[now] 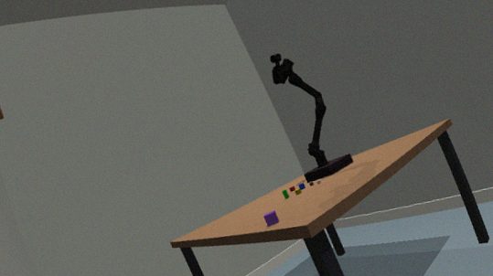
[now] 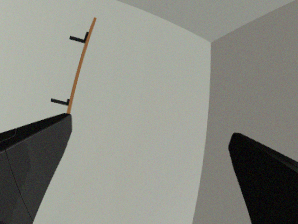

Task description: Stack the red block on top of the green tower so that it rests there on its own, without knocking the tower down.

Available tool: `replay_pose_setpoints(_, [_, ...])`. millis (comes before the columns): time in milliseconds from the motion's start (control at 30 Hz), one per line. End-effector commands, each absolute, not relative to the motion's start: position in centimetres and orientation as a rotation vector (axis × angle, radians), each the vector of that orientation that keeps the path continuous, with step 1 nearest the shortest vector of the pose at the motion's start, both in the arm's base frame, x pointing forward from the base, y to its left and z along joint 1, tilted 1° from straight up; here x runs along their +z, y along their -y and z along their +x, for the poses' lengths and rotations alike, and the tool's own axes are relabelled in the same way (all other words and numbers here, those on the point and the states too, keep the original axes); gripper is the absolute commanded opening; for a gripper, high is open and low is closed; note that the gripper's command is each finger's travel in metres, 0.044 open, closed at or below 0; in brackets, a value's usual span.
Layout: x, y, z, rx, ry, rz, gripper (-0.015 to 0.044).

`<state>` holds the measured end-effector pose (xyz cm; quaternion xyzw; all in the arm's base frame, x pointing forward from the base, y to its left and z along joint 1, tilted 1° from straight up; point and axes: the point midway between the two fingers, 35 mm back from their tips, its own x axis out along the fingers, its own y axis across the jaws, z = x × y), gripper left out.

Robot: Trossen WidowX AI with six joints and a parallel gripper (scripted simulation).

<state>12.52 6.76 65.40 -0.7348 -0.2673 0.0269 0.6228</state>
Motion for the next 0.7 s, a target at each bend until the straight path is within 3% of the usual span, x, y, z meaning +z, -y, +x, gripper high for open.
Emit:
replay_pose_setpoints(0, [63.6, -2.0, 16.7, 0.062, 0.486, -1.472, 0.044])
replay_pose_setpoints(300, [55.2, 7.6, 25.2, 0.041, 0.146, -0.995, 0.044])
replay_pose_setpoints(667, [38.0, 15.4, 31.5, -0.002, -0.367, -0.466, 0.044])
